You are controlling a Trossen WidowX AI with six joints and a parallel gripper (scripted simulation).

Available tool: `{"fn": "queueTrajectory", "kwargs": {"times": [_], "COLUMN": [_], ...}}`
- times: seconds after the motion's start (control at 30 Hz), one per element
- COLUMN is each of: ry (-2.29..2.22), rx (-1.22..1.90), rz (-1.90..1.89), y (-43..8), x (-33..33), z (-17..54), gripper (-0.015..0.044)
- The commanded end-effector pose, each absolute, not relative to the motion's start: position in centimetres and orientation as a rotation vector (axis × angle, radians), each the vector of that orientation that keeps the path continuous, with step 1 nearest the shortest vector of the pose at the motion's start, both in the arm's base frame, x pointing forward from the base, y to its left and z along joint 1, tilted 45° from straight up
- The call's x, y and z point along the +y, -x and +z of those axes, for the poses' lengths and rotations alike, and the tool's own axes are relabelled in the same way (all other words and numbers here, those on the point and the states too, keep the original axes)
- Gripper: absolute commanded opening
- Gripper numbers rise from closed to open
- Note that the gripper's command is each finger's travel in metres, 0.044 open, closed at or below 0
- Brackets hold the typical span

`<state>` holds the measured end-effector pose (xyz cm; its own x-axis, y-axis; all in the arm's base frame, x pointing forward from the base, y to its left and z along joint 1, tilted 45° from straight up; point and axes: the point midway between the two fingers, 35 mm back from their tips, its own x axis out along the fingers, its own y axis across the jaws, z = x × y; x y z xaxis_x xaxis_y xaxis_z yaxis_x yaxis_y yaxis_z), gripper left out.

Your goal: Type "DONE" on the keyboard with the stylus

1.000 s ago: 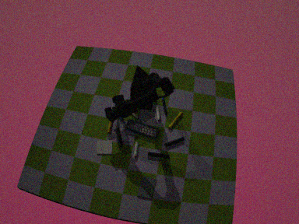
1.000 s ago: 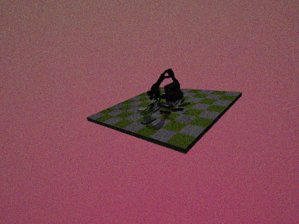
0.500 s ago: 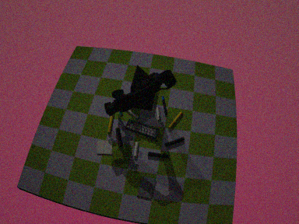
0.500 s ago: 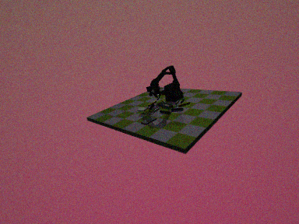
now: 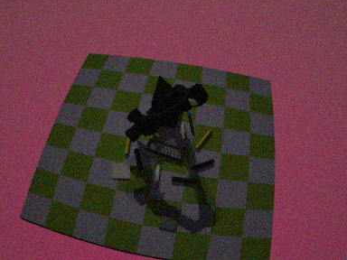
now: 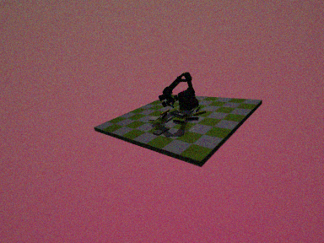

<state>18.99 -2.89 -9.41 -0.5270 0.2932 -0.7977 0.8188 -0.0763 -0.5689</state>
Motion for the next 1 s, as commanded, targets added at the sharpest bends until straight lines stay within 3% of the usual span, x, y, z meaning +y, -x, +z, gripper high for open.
{"fn": "queueTrajectory", "kwargs": {"times": [0.0,0.97], "ry": [-1.106,-0.275], "rx": [1.835,2.162], "rz": [-1.496,-0.334], "y": [-19.8,-23.2], "x": [-2.8,-0.5], "z": [-8.9,-4.3], "gripper": [0.0000,0.0000]}}
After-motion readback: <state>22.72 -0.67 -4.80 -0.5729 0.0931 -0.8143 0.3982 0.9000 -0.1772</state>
